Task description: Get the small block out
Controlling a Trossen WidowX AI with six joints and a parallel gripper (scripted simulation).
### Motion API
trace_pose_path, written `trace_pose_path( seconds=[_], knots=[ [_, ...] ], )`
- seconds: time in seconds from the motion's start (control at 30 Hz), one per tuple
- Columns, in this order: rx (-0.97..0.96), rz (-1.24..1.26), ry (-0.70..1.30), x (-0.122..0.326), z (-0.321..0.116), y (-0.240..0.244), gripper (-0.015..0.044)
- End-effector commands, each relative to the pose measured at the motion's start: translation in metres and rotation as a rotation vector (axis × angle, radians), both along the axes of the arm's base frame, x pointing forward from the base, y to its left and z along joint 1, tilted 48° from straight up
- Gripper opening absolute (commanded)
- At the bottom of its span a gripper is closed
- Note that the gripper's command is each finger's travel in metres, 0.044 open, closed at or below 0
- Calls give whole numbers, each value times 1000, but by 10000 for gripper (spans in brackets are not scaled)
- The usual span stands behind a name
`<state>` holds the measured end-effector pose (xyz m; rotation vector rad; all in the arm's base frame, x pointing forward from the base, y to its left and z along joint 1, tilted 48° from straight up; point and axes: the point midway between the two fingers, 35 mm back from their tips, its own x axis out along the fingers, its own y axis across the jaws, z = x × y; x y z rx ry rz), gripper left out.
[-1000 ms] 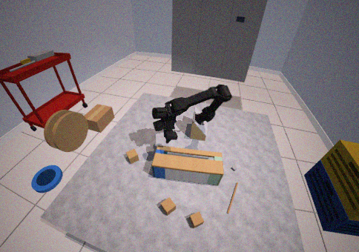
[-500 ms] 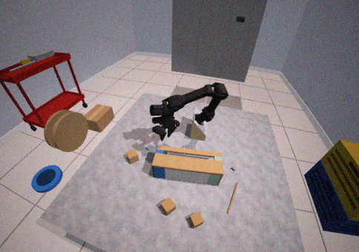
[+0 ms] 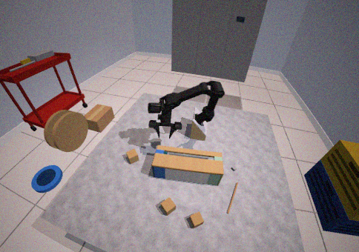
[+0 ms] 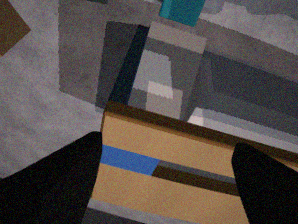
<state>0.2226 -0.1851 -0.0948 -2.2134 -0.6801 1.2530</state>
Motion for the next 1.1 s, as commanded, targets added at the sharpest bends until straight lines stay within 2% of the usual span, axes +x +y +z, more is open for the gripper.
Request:
trace_pose_path(
  seconds=[0.0, 0.27, 0.5, 1.07],
  knots=[
    [111, -135, 102, -2, -3, -1, 285],
    [111, -135, 102, -2, -6, 1, 285],
    [113, -135, 100, 4, -69, 64, 285],
    [110, -132, 100, 6, -82, 76, 285]
  ],
)
